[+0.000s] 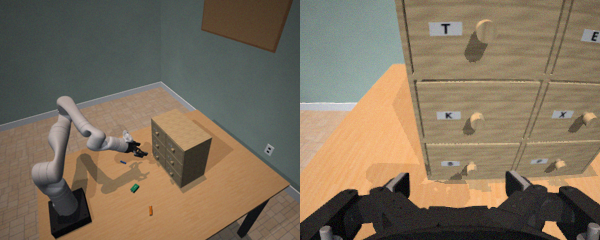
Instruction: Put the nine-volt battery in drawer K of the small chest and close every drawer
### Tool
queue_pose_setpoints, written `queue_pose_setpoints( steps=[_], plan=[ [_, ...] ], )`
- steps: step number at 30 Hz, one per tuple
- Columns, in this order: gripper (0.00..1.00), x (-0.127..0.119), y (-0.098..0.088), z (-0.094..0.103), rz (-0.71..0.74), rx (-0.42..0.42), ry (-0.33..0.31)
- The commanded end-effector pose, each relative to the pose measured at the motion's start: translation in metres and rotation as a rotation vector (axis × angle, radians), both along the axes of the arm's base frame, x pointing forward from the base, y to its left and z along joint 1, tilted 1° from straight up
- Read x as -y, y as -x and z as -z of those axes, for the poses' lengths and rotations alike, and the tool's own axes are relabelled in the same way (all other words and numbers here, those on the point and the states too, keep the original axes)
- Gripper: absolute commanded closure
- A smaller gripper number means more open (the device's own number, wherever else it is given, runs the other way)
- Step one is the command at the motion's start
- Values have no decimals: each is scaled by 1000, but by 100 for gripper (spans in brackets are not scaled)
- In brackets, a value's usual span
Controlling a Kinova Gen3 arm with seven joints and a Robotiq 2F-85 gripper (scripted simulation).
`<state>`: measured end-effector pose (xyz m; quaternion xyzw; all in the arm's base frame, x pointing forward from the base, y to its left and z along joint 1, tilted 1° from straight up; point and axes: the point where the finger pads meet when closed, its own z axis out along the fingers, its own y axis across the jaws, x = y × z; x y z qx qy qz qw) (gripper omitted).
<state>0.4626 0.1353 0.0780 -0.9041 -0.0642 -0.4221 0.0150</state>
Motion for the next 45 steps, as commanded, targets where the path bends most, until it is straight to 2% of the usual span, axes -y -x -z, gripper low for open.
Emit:
queue_pose_setpoints(
  steps=[1, 18, 45],
  plan=[
    [0, -3, -2, -5, 0, 4, -14],
    [0, -2, 6, -15, 1, -103, 0],
    [0, 0, 23, -38, 5, -329, 29]
  ],
)
